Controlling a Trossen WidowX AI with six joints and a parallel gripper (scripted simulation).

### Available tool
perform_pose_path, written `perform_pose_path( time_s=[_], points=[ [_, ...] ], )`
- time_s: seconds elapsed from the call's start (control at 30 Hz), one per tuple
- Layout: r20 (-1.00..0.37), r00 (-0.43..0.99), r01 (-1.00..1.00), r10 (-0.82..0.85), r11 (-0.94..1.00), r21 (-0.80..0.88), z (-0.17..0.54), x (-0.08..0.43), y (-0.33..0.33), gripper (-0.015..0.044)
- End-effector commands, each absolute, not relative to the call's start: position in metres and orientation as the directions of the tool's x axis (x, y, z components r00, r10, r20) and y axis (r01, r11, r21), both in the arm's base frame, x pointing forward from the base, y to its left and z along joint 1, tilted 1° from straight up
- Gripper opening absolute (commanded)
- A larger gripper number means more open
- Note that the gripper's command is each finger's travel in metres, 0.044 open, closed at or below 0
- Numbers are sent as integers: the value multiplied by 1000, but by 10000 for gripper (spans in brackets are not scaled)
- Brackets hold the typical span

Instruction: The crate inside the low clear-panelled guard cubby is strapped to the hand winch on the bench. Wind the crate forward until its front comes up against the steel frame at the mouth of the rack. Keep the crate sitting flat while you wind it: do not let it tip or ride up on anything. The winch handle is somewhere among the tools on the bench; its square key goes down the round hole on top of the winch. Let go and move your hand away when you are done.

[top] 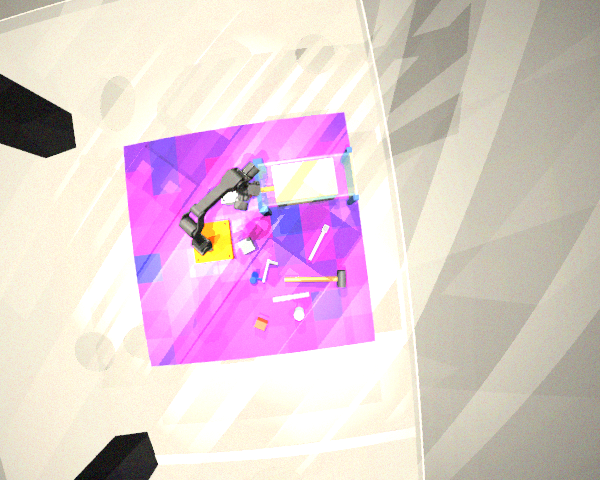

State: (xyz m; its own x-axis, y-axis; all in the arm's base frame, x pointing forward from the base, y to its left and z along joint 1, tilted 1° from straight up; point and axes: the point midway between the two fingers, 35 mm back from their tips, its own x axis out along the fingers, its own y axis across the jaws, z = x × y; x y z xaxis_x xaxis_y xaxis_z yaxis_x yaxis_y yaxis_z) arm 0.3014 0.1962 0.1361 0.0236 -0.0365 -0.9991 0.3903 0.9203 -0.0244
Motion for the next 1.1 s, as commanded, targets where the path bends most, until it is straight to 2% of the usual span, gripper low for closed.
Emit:
perform_pose_path(
  time_s=[0.0,1.07],
  points=[
    [-999,43,371,16,928,31,138,304,222,0],
    [-999,42,371,21,928,35,139,299,265,0]
  ],
)
